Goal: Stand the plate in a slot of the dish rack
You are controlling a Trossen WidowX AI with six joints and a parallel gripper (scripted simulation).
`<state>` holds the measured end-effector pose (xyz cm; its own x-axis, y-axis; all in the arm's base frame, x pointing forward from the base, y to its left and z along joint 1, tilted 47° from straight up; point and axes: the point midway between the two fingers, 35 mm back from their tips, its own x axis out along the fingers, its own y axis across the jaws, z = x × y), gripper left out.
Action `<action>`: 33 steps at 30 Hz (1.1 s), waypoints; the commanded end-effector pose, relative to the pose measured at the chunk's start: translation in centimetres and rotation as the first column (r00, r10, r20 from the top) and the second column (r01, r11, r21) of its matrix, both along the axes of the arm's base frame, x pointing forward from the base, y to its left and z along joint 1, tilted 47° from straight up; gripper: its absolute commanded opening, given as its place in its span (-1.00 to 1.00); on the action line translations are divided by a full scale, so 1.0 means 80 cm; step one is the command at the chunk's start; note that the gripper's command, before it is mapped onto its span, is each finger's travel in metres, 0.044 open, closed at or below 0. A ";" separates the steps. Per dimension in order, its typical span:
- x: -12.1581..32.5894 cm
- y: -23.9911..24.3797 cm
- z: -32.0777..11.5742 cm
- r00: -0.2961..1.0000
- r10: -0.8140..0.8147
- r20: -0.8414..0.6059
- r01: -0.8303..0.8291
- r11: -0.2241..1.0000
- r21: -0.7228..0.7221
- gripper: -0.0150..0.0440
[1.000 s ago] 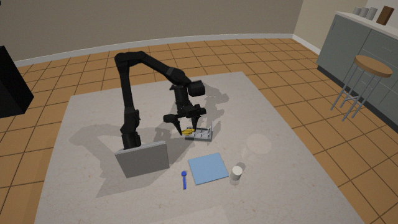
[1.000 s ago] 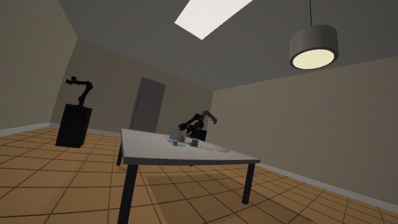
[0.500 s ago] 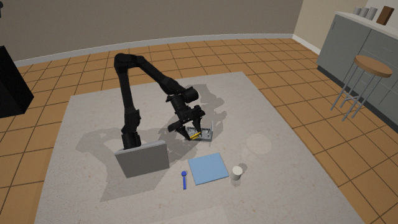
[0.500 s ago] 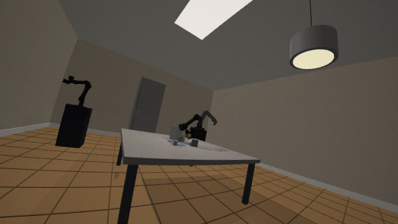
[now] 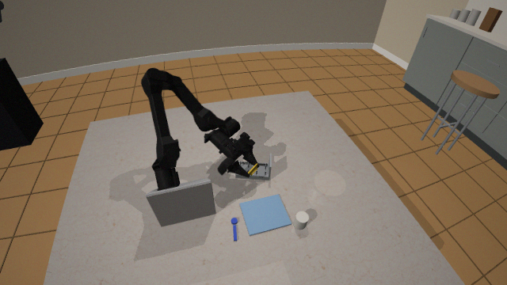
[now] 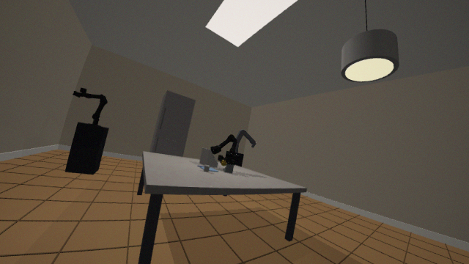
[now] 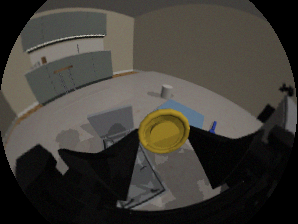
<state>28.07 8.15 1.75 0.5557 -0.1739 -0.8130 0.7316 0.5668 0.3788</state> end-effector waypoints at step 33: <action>-0.046 0.042 0.065 0.791 0.058 0.609 0.006 0.995 -0.102 -0.49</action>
<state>24.59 11.68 6.85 0.9344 -0.2032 -0.2927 0.3533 0.6356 0.6864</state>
